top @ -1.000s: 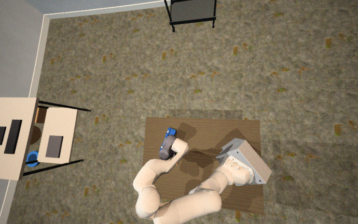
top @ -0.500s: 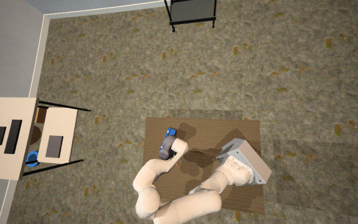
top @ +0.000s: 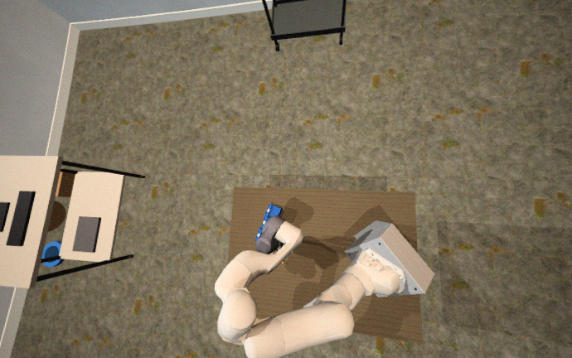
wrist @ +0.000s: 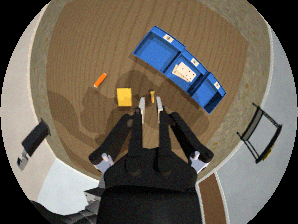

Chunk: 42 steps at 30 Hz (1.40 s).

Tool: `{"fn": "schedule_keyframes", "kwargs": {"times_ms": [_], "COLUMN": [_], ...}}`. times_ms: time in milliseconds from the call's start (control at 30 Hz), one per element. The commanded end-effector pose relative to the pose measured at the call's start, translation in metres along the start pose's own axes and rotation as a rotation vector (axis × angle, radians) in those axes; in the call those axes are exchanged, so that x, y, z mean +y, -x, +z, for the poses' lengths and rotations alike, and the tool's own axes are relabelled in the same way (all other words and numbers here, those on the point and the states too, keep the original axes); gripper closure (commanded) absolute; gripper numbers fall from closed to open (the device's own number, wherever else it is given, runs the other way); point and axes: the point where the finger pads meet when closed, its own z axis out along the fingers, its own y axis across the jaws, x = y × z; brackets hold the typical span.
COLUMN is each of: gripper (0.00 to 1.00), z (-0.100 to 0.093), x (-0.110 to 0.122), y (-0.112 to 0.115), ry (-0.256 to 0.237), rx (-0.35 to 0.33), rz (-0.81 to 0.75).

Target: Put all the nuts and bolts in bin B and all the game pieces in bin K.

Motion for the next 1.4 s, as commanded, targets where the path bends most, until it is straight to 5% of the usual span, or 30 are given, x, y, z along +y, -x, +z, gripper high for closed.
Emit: {"fn": "schedule_keyframes", "kwargs": {"times_ms": [0,233,1367], "gripper": [0.82,0.82,0.82], "z": [0.015,0.032,0.045], "x": [0.006,0.007,0.003], "y": [-0.001,-0.001,-0.001], "ry": [0.014,0.014,0.014], "rx": [-0.001,-0.001,-0.001], "rz": [-0.026,-0.026,-0.026]}}
